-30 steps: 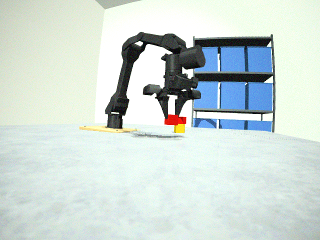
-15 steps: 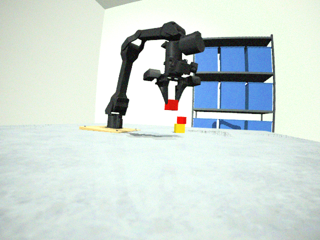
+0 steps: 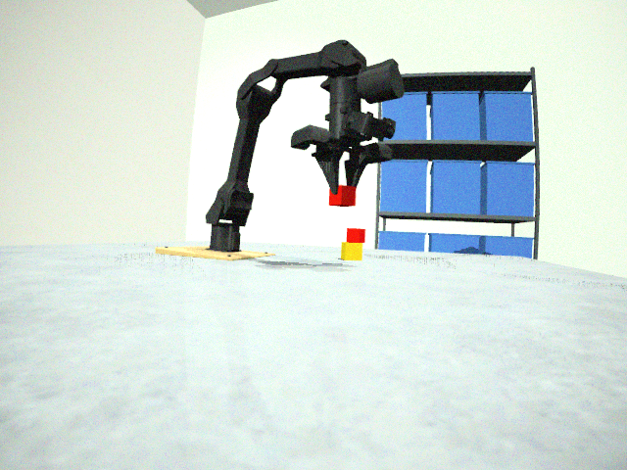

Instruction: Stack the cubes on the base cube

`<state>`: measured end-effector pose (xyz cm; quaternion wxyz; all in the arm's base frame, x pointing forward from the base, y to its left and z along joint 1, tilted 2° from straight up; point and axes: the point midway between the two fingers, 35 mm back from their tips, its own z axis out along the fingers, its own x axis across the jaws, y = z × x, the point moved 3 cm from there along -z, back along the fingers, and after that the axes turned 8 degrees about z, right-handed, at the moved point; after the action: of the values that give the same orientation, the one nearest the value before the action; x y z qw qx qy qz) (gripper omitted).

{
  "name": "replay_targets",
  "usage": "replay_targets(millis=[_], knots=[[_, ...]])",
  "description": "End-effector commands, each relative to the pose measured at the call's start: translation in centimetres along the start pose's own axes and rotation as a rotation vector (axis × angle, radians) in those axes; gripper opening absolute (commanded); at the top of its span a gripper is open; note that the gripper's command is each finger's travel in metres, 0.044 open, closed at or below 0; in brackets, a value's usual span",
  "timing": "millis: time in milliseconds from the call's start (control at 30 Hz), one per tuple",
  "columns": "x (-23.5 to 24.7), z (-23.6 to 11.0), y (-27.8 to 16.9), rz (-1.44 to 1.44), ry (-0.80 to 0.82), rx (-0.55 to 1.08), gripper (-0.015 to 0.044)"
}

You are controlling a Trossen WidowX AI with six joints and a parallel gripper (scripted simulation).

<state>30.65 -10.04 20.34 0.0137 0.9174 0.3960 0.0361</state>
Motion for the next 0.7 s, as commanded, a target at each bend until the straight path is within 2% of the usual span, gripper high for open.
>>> replay_targets(millis=[0, 667], knots=[[0.8, 0.1, -0.8, -0.1, 0.002, 0.006, 0.0105], [5.2, 0.0, -5.2, -0.712, 0.02, 0.003, 0.0105]])
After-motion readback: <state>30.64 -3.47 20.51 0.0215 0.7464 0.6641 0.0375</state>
